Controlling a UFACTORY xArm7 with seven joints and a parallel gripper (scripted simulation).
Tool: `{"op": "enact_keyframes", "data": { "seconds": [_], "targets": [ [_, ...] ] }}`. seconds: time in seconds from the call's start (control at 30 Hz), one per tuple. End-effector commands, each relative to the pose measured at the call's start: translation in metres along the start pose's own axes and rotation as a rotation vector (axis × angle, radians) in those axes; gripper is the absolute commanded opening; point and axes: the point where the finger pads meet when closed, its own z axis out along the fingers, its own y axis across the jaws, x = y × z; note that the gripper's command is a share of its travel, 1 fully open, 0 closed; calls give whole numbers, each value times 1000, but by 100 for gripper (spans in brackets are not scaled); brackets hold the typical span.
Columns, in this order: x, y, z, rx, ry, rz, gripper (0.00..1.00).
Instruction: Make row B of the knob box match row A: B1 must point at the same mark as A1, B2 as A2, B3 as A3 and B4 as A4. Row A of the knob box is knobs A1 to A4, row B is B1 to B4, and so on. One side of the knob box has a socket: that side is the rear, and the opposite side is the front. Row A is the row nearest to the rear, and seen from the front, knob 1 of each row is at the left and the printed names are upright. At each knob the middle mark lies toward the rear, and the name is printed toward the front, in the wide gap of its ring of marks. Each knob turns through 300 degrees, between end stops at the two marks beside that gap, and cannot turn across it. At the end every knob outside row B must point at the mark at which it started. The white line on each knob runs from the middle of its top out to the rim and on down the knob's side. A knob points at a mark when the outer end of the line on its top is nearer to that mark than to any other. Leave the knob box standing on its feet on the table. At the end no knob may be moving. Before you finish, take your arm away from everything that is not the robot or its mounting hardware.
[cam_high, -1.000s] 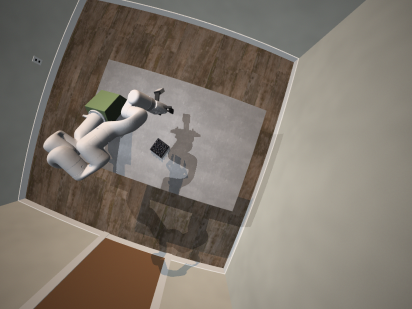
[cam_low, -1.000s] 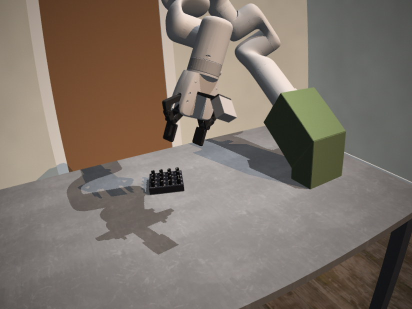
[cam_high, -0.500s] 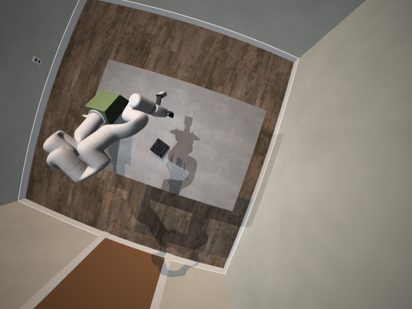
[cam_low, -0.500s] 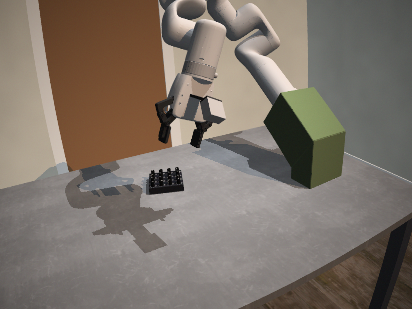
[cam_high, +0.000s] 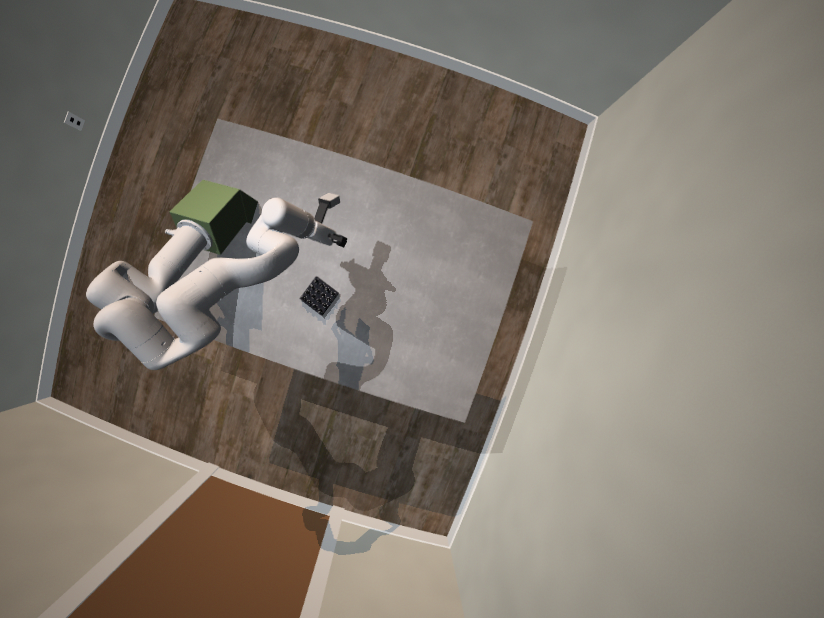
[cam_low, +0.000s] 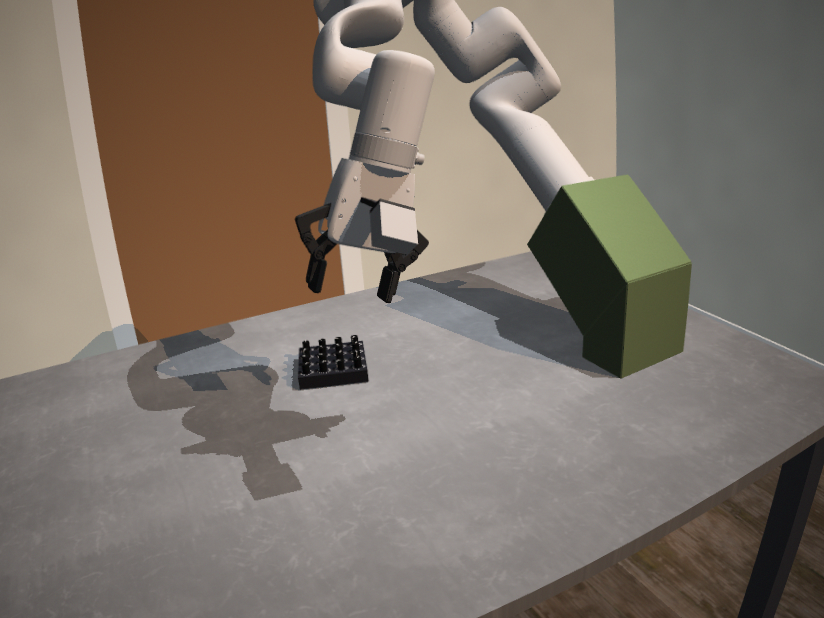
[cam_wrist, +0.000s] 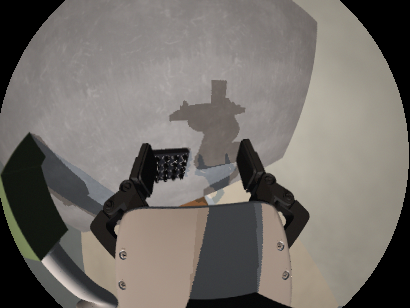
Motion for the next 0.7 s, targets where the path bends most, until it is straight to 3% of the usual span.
{"op": "enact_keyframes", "data": {
  "seconds": [0.0, 0.67],
  "targets": [
    [1, 1, -2, -5, 5, 8, 100],
    [-24, 0, 13, 34, -12, 217, 100]
  ]
}}
